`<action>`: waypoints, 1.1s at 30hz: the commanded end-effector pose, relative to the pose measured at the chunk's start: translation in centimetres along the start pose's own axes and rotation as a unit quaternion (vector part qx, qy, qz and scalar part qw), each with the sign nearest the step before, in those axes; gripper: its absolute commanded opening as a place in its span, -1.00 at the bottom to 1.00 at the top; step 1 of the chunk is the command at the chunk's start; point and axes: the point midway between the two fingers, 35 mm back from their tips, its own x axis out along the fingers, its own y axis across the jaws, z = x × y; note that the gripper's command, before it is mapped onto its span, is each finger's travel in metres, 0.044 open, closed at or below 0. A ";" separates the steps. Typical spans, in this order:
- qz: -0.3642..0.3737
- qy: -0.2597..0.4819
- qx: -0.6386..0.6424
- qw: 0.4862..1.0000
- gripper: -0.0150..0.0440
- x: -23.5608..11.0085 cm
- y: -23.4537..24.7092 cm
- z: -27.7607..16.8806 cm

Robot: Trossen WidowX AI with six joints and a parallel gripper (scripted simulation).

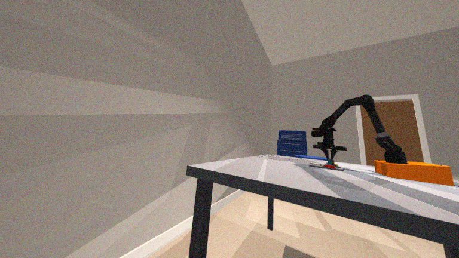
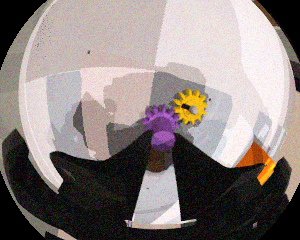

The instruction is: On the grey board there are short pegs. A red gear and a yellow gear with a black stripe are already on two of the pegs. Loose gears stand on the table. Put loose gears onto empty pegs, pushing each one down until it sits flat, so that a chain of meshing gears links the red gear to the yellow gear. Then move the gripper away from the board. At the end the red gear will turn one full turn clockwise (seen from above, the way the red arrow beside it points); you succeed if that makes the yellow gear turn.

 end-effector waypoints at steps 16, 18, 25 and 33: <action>0.000 0.001 0.052 0.999 -0.49 0.4 0.0 0.0; 0.000 0.001 0.025 1.000 -0.49 0.4 0.0 -0.1; 0.000 0.001 -0.071 0.997 -0.49 0.4 -0.1 0.0; 0.000 0.001 -0.038 0.999 -0.02 0.1 0.0 0.1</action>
